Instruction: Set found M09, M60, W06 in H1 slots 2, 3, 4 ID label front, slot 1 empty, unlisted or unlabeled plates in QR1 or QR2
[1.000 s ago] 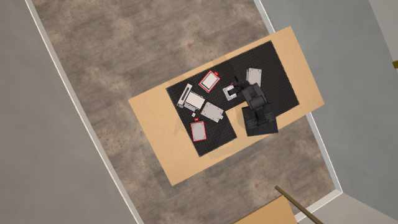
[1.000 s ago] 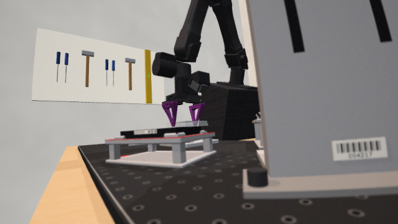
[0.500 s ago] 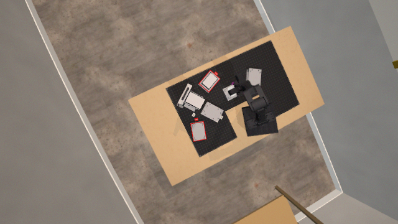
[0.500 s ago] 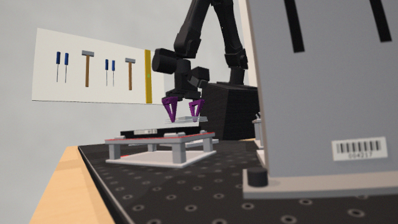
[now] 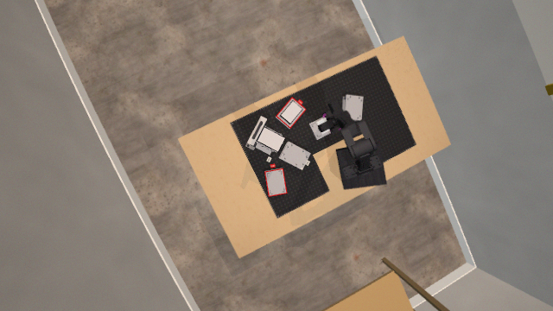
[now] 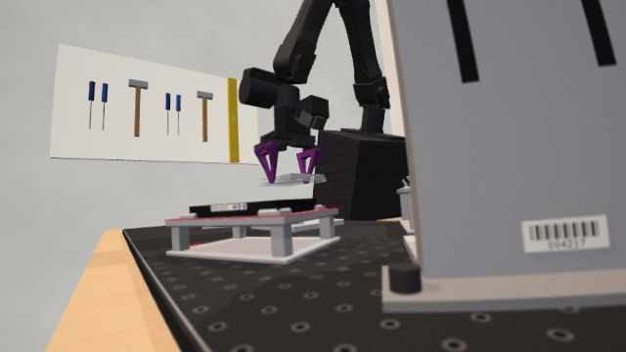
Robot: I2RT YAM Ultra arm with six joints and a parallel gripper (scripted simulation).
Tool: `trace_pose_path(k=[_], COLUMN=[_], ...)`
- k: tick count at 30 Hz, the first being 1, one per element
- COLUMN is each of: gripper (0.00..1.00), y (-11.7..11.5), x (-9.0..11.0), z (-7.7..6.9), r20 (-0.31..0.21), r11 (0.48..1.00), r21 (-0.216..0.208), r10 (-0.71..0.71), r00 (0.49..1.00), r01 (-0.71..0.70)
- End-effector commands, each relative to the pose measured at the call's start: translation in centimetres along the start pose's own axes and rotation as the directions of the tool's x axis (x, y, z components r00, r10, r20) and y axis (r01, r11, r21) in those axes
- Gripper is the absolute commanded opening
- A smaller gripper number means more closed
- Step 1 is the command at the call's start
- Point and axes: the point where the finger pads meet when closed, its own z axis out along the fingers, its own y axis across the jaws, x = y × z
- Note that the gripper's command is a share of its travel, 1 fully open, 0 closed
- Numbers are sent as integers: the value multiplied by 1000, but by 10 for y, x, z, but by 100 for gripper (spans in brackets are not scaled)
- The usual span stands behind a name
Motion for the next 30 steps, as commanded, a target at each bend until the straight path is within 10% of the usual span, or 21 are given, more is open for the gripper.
trace_pose_path(k=[1,30], gripper=[86,86], y=[3,2], x=[0,0], z=[-10,-77], r20=[7,6], r11=[1000,1000], r21=[-14,-14], r10=[9,9], r00=[1000,1000], r01=[-9,-8])
